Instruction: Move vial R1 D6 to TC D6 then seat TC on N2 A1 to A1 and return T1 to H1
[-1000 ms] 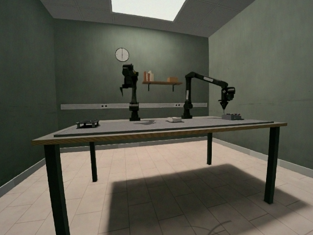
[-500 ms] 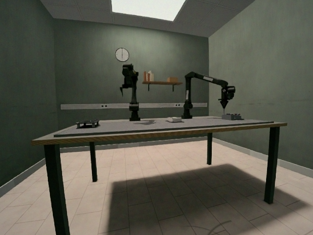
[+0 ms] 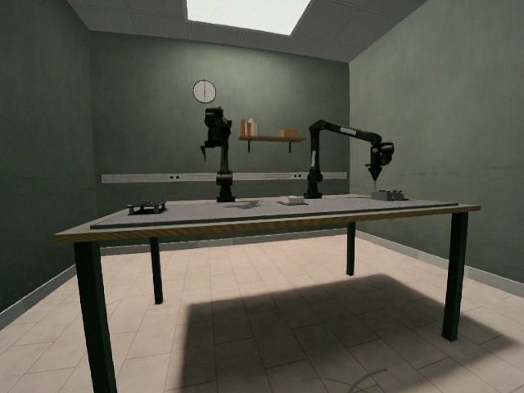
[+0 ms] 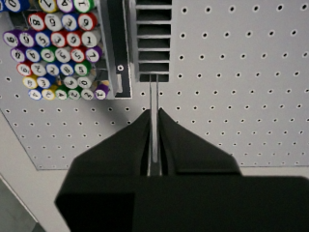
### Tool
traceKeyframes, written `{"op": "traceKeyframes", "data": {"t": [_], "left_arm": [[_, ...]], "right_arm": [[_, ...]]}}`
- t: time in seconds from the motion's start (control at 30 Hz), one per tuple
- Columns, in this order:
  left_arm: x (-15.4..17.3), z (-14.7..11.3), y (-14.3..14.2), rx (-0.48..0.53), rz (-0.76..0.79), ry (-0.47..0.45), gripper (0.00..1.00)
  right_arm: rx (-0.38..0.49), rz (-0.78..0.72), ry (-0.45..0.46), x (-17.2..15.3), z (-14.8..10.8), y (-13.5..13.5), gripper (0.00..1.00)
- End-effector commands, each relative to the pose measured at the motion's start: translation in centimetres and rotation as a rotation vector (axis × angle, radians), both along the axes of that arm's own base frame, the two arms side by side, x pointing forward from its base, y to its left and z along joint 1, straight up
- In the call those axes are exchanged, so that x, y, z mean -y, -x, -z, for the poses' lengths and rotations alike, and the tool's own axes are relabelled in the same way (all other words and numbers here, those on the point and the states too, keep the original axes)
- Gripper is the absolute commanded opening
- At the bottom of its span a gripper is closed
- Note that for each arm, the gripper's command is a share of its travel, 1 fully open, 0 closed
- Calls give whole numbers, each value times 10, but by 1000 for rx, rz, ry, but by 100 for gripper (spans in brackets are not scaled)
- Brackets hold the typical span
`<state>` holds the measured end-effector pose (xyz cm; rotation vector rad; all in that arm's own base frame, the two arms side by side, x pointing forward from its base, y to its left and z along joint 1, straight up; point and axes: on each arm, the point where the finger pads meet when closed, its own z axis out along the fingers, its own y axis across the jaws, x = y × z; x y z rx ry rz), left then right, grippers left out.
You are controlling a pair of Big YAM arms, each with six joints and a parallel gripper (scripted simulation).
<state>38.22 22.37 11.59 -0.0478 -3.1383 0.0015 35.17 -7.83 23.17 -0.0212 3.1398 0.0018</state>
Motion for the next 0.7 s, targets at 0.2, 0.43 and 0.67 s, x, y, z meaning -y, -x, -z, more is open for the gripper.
{"op": "traceKeyframes", "data": {"t": [0.2, 0.43, 0.67], "left_arm": [[-13, -35, -14, 57, 5, -33, 8], [-13, -43, -14, 64, 5, -37, 8], [-13, -43, -14, 57, 5, -32, 8]], "right_arm": [[33, 9, 9, 2, -12, -7, 100], [33, 9, 9, 2, -12, -7, 100], [33, 9, 9, 2, -12, -7, 100]]}}
